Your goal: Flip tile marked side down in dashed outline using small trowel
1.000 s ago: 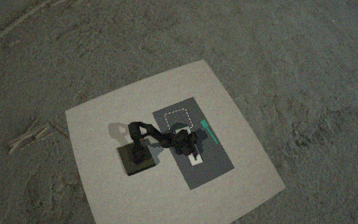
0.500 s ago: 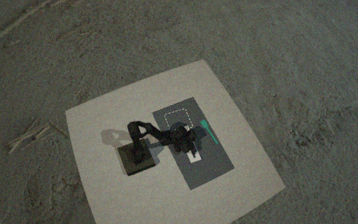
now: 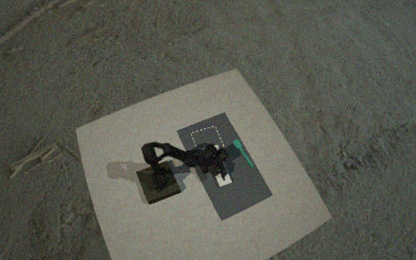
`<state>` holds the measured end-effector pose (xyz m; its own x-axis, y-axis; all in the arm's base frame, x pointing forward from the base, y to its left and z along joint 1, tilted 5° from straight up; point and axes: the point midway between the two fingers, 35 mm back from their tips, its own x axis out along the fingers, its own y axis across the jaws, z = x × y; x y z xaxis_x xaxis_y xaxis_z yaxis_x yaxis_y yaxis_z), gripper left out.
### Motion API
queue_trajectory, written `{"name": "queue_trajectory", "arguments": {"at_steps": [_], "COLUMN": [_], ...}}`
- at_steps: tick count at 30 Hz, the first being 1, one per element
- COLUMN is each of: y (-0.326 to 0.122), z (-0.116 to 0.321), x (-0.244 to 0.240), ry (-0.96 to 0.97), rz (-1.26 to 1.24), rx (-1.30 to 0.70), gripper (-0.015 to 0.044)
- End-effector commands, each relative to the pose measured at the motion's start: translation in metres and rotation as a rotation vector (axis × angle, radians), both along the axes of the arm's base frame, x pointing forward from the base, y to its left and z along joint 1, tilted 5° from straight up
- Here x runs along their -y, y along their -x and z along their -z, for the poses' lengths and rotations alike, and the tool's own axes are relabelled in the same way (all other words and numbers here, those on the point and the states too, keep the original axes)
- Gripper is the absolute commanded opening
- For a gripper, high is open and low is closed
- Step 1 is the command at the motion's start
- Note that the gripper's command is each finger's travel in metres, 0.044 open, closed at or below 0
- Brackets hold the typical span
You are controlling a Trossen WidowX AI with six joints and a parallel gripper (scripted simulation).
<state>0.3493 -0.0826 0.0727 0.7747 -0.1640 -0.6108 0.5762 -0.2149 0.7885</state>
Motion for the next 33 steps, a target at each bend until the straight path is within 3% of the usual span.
{"name": "queue_trajectory", "arguments": {"at_steps": [1,23,33], "y": [-0.006,-0.022,-0.022], "z": [-0.020,-0.037,-0.037], "x": [-0.006,-0.066,-0.066], "ry": [0.004,-0.003,-0.003], "rz": [0.002,0.002,0.002], "rx": [0.034,0.036,0.035], "gripper": [0.0000,0.0000,0.0000]}}
